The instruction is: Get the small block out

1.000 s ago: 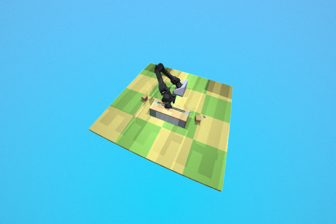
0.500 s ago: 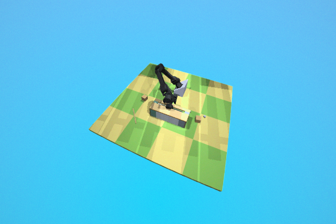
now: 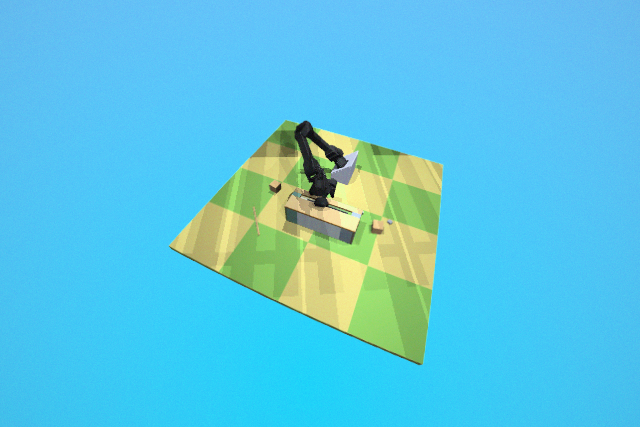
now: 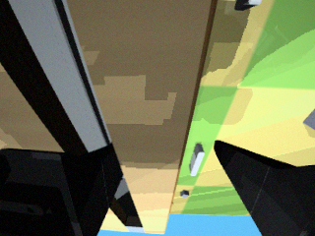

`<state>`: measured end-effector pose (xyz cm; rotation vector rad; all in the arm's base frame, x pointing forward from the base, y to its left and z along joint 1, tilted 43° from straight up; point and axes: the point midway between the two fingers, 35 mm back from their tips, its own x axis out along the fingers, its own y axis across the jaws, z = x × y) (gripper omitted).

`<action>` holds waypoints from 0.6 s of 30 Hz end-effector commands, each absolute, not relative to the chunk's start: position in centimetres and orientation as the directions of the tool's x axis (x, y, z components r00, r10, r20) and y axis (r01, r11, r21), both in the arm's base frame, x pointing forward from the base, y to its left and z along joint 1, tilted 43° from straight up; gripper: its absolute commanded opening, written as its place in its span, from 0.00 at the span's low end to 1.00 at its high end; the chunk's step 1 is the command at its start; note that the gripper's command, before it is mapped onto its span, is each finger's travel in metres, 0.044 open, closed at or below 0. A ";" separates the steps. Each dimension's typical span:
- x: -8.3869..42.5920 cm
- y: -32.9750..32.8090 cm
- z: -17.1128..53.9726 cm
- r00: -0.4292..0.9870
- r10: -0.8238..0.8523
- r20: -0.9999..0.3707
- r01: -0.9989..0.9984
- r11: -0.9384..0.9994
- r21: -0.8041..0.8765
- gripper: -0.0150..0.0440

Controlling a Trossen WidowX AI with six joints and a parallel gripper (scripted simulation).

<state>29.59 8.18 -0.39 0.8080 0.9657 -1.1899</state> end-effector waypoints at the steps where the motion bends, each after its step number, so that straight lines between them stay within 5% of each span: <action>1: 29.5 8.5 -0.6 0.093 -0.374 -0.923 0.979 0.205 0.015 0.93; 18: 29.3 9.8 -1.8 0.093 -0.373 -0.923 0.979 0.205 0.016 0.93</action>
